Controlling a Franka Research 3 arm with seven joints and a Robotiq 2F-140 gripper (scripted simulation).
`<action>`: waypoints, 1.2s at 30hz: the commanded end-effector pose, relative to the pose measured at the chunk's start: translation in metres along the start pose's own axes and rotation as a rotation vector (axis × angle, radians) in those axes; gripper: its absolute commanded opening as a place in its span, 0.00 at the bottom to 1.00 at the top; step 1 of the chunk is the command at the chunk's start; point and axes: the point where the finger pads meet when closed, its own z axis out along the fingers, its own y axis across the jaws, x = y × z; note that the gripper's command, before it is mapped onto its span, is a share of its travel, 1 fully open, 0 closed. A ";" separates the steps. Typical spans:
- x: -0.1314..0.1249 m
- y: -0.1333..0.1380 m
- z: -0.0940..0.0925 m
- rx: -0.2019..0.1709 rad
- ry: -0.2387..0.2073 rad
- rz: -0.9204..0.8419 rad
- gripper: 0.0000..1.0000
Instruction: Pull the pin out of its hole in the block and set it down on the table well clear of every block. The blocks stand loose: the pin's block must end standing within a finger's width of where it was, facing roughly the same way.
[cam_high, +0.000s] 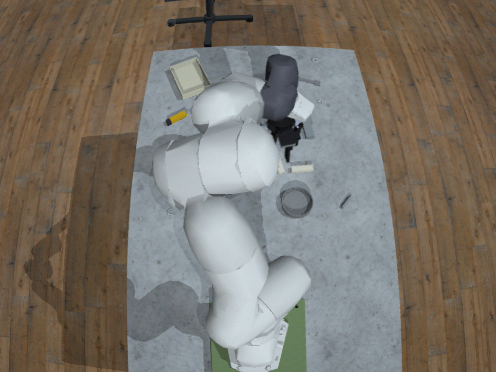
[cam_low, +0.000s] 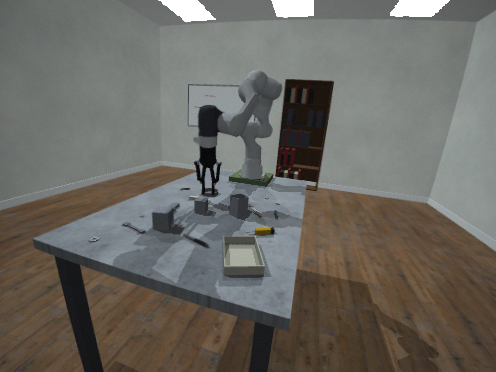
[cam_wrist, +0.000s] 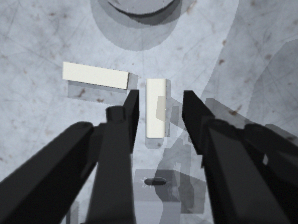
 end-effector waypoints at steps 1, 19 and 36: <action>0.002 0.000 -0.001 0.001 0.005 0.008 0.35; 0.002 -0.001 -0.012 0.004 0.005 0.011 0.35; 0.005 -0.001 -0.031 0.003 0.004 0.011 0.35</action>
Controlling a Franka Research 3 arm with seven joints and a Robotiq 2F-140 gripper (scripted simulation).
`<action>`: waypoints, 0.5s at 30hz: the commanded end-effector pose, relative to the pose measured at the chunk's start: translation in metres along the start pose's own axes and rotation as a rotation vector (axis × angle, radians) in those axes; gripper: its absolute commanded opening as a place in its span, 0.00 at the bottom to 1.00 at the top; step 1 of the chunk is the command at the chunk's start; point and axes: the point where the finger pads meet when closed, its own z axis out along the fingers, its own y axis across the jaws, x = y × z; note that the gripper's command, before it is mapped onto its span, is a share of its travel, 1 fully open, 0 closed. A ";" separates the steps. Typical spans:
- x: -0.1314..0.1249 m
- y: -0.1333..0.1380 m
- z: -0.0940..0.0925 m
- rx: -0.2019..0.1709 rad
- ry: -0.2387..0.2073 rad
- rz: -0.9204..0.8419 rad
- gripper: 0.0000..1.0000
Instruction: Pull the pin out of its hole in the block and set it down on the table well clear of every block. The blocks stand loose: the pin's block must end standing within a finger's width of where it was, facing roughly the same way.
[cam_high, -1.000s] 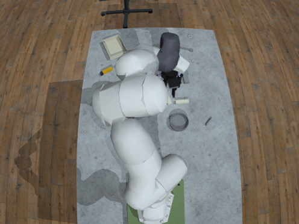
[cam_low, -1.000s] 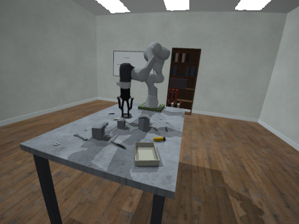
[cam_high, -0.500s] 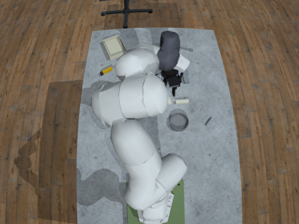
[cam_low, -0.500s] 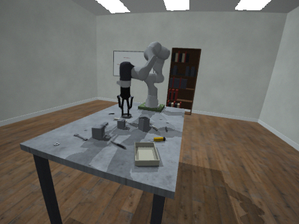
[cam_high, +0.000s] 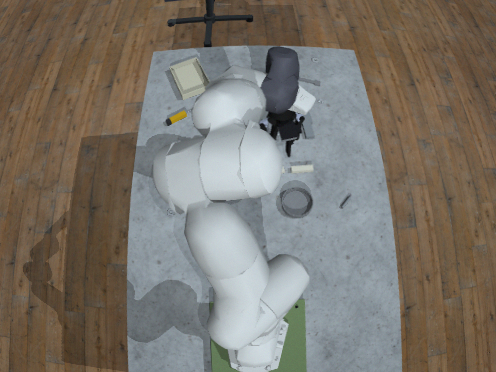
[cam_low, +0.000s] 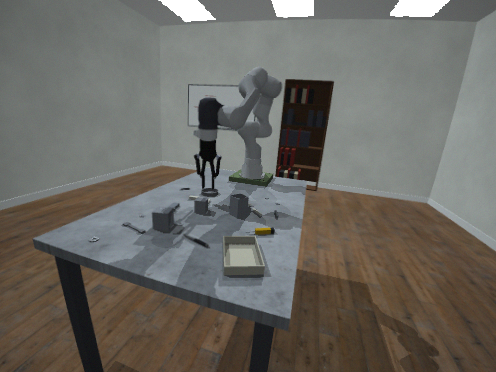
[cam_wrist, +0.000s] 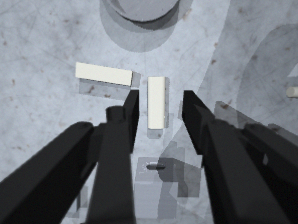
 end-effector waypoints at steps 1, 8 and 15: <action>0.002 0.000 0.000 0.001 0.006 0.008 0.35; 0.003 0.000 -0.009 0.001 0.007 0.008 0.35; 0.007 0.000 -0.029 0.001 0.008 0.009 0.35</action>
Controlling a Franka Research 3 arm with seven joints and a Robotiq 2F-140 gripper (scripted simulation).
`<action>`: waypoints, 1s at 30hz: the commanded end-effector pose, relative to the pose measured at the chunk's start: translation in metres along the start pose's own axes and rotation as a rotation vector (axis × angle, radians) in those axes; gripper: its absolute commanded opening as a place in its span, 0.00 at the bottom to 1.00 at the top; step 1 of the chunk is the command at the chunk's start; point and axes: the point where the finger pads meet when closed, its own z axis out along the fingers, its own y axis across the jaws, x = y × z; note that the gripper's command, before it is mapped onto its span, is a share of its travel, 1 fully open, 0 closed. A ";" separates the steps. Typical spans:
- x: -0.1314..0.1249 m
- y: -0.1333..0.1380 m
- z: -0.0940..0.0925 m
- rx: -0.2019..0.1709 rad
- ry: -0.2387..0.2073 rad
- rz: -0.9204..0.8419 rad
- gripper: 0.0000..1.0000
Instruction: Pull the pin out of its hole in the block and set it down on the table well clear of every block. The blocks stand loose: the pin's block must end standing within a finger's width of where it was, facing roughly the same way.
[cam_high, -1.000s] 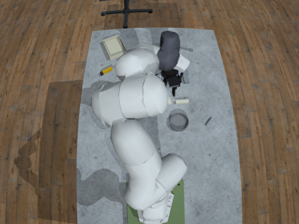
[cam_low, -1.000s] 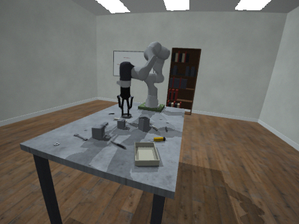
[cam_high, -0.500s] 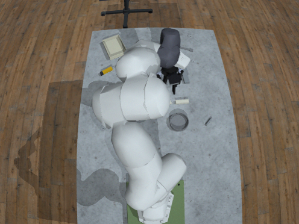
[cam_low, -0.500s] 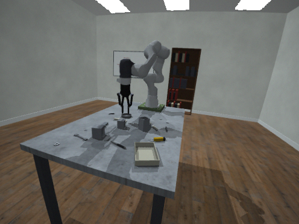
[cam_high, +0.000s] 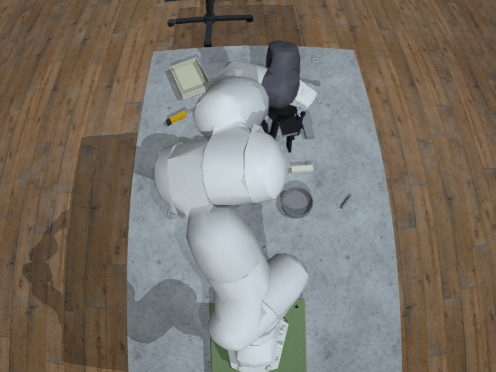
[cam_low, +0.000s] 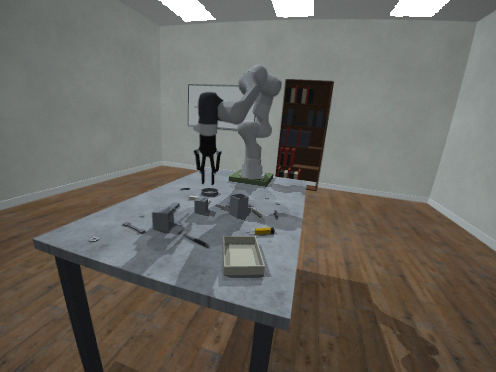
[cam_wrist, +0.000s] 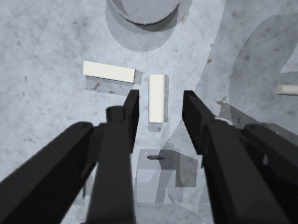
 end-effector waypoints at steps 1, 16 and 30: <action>0.005 0.001 -0.006 -0.001 0.014 0.014 0.35; 0.006 0.001 -0.015 0.001 0.013 0.015 0.35; 0.006 0.000 -0.020 0.002 0.013 0.015 0.35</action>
